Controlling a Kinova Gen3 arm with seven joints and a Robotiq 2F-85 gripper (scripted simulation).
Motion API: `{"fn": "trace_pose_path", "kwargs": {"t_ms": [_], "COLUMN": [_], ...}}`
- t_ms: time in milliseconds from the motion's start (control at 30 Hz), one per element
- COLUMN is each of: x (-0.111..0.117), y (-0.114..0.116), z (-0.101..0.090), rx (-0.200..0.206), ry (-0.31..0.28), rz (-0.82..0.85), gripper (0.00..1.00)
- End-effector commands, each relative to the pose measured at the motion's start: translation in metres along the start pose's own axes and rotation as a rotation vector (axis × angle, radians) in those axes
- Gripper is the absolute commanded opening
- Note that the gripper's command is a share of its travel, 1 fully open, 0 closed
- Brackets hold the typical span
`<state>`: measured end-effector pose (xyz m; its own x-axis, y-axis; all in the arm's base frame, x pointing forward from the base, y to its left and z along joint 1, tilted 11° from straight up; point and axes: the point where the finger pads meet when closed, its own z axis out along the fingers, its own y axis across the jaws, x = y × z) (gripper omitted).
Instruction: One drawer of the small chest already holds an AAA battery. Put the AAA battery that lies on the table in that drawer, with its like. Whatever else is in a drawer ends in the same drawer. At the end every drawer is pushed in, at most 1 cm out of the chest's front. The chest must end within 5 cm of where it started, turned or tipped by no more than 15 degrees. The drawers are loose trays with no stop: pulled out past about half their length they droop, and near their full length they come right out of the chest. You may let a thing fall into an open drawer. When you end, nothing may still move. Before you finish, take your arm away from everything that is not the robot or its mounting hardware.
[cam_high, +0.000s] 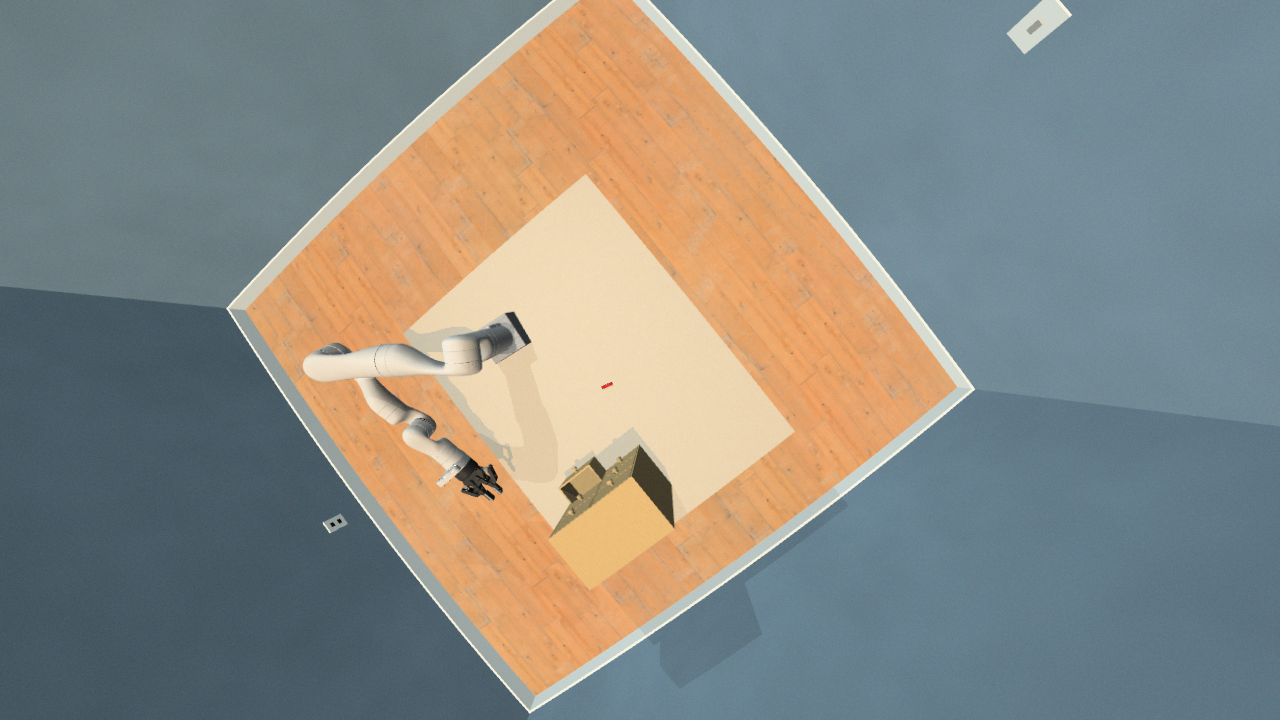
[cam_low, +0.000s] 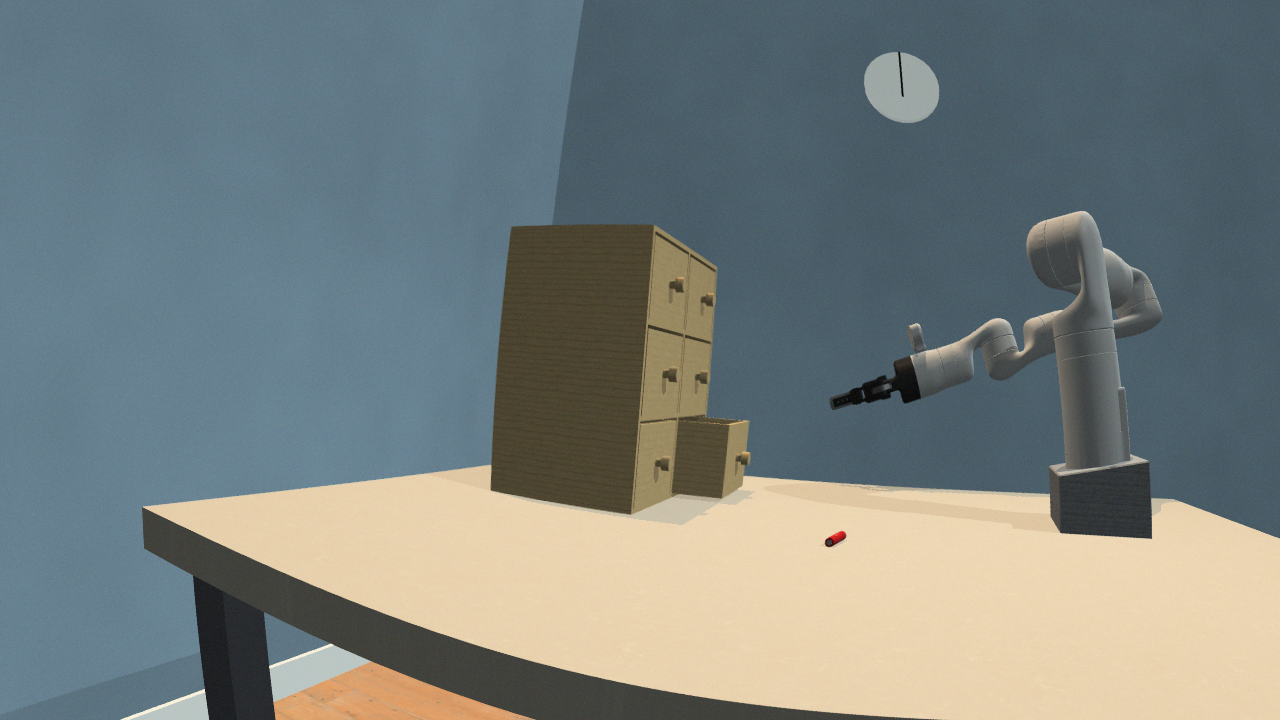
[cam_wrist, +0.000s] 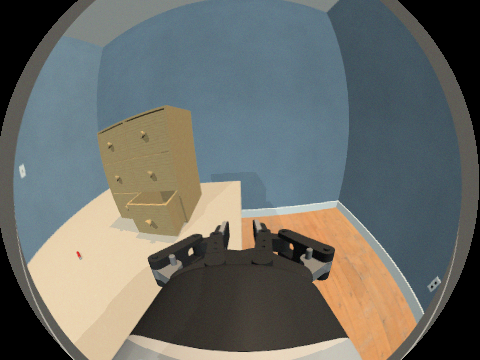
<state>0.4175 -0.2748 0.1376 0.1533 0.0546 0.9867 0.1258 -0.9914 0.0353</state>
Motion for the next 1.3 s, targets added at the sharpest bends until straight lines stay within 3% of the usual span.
{"fn": "trace_pose_path", "kwargs": {"t_ms": [0,333,700,867,933,1200,1267], "x": [0.002,0.002,0.003,0.005,0.007,0.018,0.018], "y": [0.002,0.002,0.001,0.001,-0.003,0.001,0.001], "z": [-0.002,-0.002,-0.006,-0.013,-0.016,-0.03,-0.03], "rx": [-0.002,-0.003,-0.005,-0.012,0.005,0.0,0.0], "ry": [0.001,-0.006,-0.066,-0.133,-0.164,-0.325,-0.325], "rz": [0.008,0.008,0.008,0.007,0.008,0.01,0.01], "gripper": [0.33,0.33,0.33,0.33,0.33,0.33,0.33]}}
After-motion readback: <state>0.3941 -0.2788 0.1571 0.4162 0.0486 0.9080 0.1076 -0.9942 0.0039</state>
